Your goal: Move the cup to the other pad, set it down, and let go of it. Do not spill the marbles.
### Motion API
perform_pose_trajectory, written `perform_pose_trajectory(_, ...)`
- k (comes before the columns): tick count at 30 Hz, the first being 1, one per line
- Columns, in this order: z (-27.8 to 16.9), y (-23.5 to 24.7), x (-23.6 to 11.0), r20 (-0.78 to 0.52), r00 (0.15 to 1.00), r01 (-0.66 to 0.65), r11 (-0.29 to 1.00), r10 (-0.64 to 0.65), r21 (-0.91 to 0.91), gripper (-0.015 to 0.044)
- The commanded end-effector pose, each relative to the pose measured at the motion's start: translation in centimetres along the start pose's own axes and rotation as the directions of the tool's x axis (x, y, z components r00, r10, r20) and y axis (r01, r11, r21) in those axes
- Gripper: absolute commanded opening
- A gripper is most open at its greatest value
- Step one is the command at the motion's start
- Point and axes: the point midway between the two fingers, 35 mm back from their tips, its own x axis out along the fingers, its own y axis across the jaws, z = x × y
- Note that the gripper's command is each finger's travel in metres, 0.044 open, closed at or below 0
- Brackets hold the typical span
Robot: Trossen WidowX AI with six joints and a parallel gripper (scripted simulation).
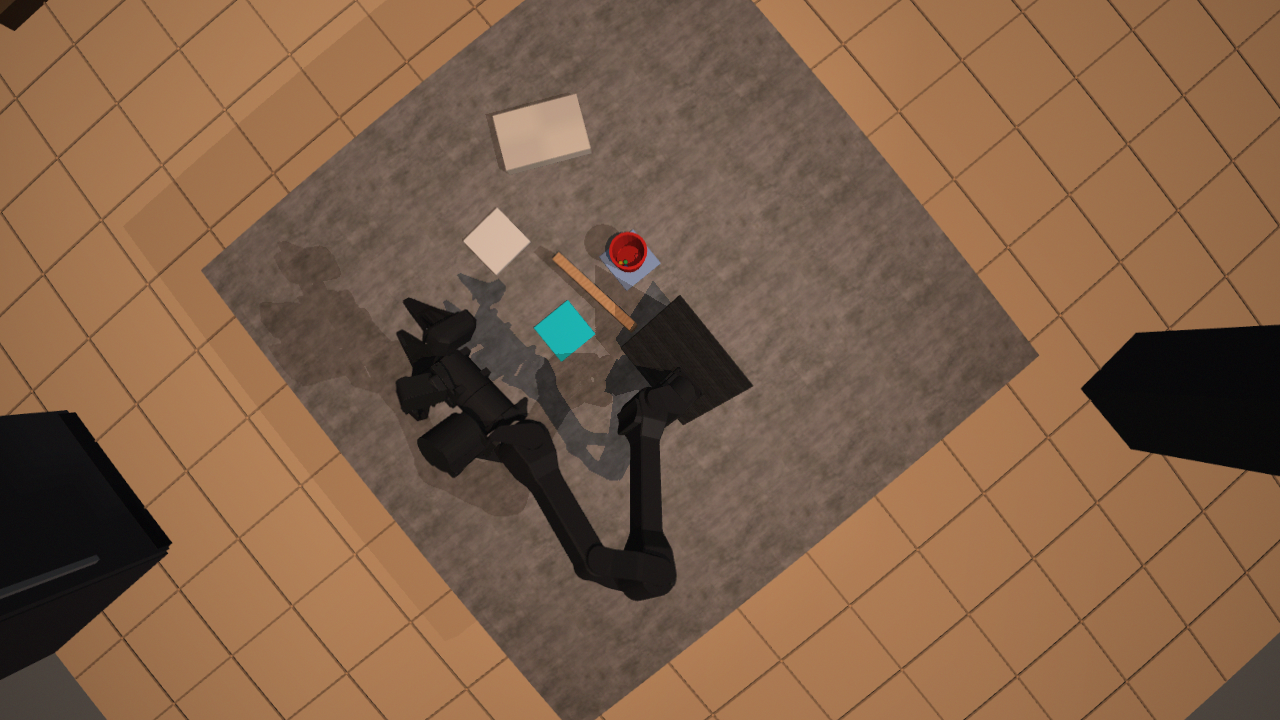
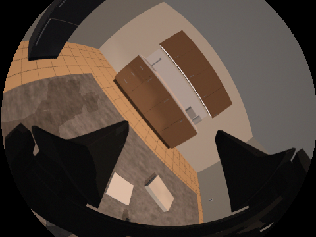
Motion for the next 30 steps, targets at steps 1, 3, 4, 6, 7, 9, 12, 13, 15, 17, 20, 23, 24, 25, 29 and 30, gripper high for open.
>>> perform_pose_trajectory(1,-0.1,0.0,0.1,-0.006,1.0,0.0,1.0,-0.001,-0.005,0.0374)
perform_pose_trajectory(3,-1.4,-0.4,0.7,-0.056,0.998,0.002,0.999,-0.005,-0.047,0.0321)
perform_pose_trajectory(4,-2.4,-0.7,1.2,-0.099,0.995,0.0,0.997,-0.008,-0.083,0.0295)
perform_pose_trajectory(6,-5.5,-1.7,2.4,-0.221,0.975,-0.022,0.984,-0.018,-0.175,0.0243)
perform_pose_trajectory(7,-7.5,-2.4,3.0,-0.293,0.956,-0.045,0.974,-0.022,-0.223,0.0216)
perform_pose_trajectory(9,-11.2,-3.7,3.6,-0.425,0.905,-0.109,0.95,-0.027,-0.294,0.0164)
perform_pose_trajectory(12,-16.6,-5.5,3.6,-0.601,0.799,-0.236,0.908,-0.022,-0.347,0.0148)
perform_pose_trajectory(13,-18.5,-6.1,3.3,-0.659,0.752,-0.288,0.891,-0.016,-0.35,0.0148)
perform_pose_trajectory(15,-22.0,-7.0,2.5,-0.757,0.653,-0.397,0.858,0.015,-0.326,0.0148)
perform_pose_trajectory(17,-24.6,-7.6,1.5,-0.825,0.562,-0.49,0.827,0.056,-0.277,0.0148)
perform_pose_trajectory(20,-28.3,-8.1,-0.3,-0.898,0.411,-0.624,0.766,0.157,-0.152,0.0148)
perform_pose_trajectory(23,-31.6,-8.3,-2.9,-0.923,0.251,-0.73,0.683,0.292,0.018,0.0148)
perform_pose_trajectory(24,-32.5,-8.3,-3.8,-0.917,0.203,-0.755,0.652,0.342,0.076,0.0148)
perform_pose_trajectory(25,-33.3,-8.3,-4.7,-0.905,0.16,-0.775,0.618,0.393,0.132,0.0148)
perform_pose_trajectory(29,-35.6,-7.8,-8.0,-0.797,0.035,-0.816,0.477,0.603,0.325,0.0148)
perform_pose_trajectory(30,-36.0,-7.6,-8.7,-0.756,0.018,-0.821,0.442,0.654,0.363,0.0148)
